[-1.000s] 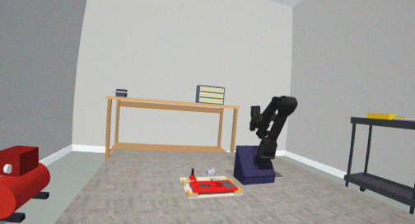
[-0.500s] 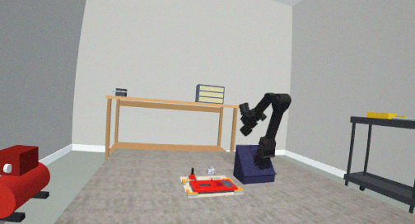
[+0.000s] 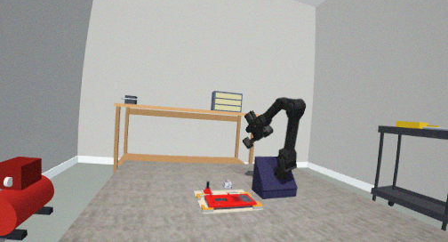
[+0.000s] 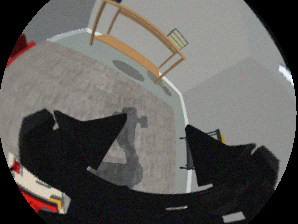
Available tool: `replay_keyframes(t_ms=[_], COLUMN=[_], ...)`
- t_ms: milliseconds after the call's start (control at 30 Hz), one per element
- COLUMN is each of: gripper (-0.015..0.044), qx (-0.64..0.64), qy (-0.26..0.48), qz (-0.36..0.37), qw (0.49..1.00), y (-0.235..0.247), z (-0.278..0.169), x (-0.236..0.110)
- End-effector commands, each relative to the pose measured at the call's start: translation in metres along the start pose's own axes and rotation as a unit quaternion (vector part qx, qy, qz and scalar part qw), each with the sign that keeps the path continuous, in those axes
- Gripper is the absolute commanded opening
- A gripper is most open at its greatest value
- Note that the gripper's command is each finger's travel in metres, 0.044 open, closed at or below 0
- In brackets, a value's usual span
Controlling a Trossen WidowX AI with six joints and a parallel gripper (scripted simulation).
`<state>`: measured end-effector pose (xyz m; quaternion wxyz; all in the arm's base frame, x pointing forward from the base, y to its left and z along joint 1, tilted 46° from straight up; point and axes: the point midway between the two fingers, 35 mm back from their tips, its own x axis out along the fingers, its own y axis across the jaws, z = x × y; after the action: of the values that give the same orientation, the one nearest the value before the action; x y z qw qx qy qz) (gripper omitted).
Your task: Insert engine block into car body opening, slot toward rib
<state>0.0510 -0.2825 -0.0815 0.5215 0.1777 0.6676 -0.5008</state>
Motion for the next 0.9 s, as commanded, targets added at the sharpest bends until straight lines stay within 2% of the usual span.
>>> replay_keyframes(t_ms=[0,467,867], gripper=[0.0440,0.0440,0.0440], qx=[0.005,0.040,0.085], qy=[0.018,0.132,0.284], qz=[0.052,0.213,0.284], qw=[0.998,0.967,0.912], y=[0.028,0.121,0.184], z=[0.000,-0.014,-0.042], x=[-0.003,-0.041,-0.090])
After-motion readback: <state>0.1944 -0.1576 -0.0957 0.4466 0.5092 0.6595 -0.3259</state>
